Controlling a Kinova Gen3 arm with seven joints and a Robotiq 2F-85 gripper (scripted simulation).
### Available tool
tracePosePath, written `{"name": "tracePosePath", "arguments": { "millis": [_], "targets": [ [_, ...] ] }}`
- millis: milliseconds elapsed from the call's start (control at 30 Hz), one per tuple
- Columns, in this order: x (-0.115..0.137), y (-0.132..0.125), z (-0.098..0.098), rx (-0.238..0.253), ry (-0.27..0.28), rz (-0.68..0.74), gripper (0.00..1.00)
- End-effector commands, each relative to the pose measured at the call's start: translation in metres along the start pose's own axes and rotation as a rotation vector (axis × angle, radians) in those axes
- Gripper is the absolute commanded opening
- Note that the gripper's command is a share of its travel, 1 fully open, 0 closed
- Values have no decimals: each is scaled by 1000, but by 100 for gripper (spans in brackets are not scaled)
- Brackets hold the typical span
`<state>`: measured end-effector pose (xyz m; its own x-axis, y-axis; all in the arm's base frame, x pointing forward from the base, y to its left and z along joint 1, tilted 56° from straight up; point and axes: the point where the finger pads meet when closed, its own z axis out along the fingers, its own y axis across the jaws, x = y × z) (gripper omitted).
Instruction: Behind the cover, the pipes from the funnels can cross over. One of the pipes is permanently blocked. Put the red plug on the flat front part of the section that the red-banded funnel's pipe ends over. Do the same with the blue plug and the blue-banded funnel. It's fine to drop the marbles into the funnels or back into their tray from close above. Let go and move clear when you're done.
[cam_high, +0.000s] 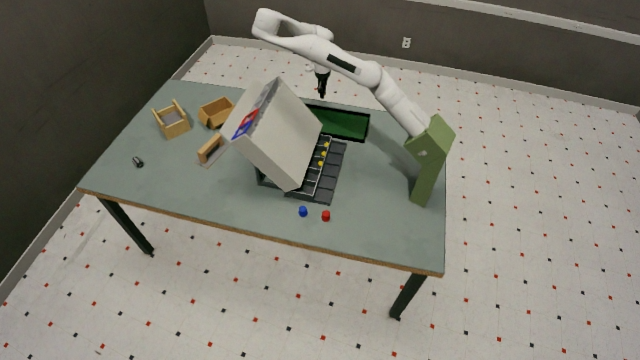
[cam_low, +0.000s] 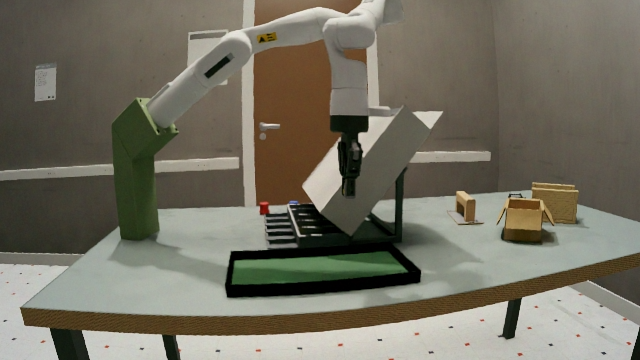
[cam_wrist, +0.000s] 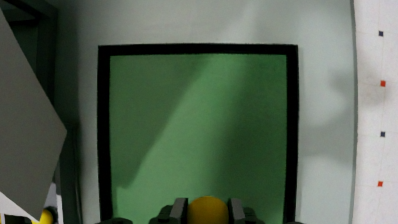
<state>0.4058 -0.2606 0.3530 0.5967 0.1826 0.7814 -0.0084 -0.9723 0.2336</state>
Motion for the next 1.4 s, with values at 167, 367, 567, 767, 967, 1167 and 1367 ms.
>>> {"name": "tracePosePath", "arguments": {
  "millis": [167,367,567,767,967,1167,1367],
  "targets": [
    [-62,0,-18,9,24,-12,0],
    [-41,-65,-52,-1,6,-7,0],
    [-36,-90,-68,-1,6,-7,0],
    [-23,-123,-83,-1,6,-7,0],
    [-16,-182,-115,77,86,2,0],
    [-11,-204,-128,133,152,4,0],
    [-11,-204,-128,140,157,2,0]
  ]
}}
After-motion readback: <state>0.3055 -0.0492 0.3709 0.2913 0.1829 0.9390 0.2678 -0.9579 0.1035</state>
